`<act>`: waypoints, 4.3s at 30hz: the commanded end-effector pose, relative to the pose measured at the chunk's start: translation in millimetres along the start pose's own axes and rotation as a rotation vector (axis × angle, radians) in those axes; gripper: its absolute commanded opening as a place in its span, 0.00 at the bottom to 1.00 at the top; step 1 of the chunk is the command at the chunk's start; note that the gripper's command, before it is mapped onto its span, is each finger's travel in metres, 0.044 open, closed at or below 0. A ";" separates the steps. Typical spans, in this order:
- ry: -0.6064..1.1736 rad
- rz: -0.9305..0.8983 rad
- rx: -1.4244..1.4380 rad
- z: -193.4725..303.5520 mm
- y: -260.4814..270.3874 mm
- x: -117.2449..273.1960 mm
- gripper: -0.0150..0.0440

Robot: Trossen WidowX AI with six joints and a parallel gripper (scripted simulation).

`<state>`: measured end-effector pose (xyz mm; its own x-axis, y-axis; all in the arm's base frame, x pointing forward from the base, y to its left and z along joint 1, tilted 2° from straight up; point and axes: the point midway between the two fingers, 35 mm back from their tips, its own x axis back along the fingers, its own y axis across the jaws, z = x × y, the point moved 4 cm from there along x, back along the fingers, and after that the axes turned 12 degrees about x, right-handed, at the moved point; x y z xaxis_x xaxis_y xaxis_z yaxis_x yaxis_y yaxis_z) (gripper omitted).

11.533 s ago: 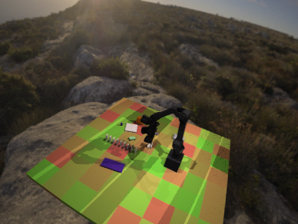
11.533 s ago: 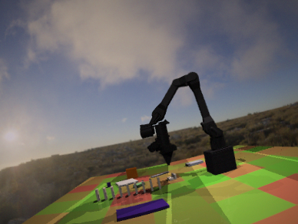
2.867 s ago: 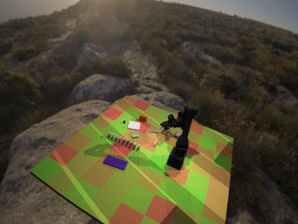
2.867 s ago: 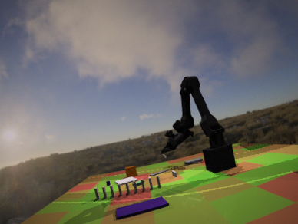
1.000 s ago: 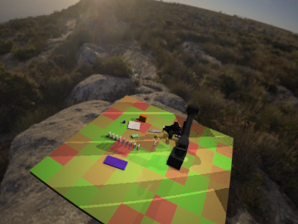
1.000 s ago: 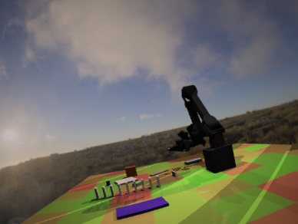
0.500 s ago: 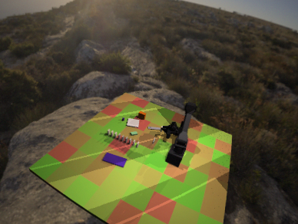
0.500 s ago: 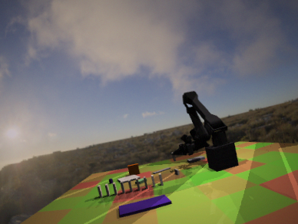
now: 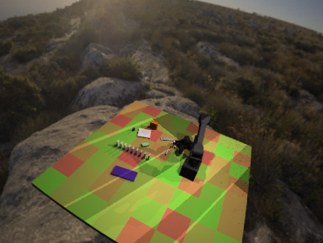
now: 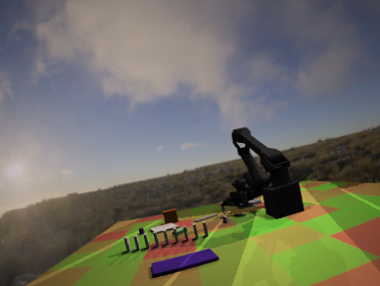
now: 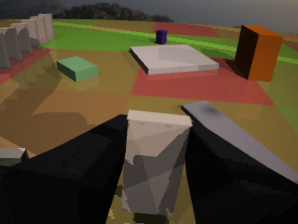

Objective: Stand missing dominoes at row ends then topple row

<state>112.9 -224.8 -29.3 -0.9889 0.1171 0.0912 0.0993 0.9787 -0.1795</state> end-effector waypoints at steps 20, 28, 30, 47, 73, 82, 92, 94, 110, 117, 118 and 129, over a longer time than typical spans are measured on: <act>0.006 0.002 -0.003 9.1 2.8 -1.9 0.75; 0.006 0.002 -0.003 9.1 2.8 -1.9 1.00; 0.006 0.002 -0.003 4.4 1.3 -1.5 1.00; 0.253 -0.011 -0.099 -30.1 -37.6 -45.7 1.00; 1.383 -0.233 0.045 -118.7 -17.3 -55.8 1.00; 1.406 -0.245 0.051 -122.2 -15.3 -53.1 1.00; 1.406 -0.245 0.051 -89.6 -12.0 -59.2 1.00; 1.406 -0.246 0.051 -70.7 -8.7 -61.3 1.00; 1.407 -0.246 0.050 -43.4 -3.3 -63.8 1.00; 1.407 -0.246 0.050 -43.4 -3.3 -63.8 0.69; 1.407 -0.246 0.050 -43.4 -3.3 -63.8 0.64; 1.407 -0.246 0.050 -43.4 -3.3 -63.8 0.44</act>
<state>180.8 -227.7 8.2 -0.0507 0.0397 0.9979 -0.0870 0.9952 -0.0440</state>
